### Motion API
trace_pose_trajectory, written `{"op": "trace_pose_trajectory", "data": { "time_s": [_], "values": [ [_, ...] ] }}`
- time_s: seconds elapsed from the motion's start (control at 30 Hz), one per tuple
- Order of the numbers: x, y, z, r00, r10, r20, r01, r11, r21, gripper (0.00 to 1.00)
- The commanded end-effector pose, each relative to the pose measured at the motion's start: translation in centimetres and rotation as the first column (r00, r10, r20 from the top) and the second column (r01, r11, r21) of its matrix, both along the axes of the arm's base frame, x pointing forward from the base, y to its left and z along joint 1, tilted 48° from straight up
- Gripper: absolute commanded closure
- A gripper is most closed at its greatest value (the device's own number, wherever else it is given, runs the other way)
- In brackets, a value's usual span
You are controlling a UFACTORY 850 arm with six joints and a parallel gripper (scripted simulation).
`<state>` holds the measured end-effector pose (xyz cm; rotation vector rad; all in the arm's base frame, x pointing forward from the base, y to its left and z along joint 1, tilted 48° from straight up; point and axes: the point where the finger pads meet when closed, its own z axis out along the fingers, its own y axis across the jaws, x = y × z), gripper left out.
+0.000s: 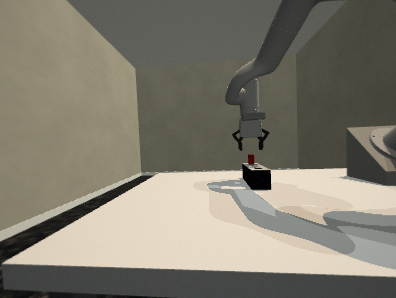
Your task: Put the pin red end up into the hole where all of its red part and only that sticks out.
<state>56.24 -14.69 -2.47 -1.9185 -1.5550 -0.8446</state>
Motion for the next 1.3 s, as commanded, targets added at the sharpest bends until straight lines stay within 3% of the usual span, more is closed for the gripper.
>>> {"op": "trace_pose_trajectory", "data": {
  "time_s": [0.0, 0.07, 0.1, 1.27],
  "values": [
    [0.1, -0.1, 0.1, 1.000, -0.001, 0.002, 0.001, 1.000, -0.001, 0.00],
    [0.1, -0.1, 0.1, 1.000, -0.001, 0.002, 0.001, 1.000, -0.001, 0.00],
    [-0.7, -3.7, 3.4, 1.000, -0.001, 0.001, 0.001, 1.000, -0.001, 0.00],
    [-0.7, -3.7, 3.4, 1.000, -0.001, 0.001, 0.001, 1.000, -0.001, 0.00]
  ]
}}
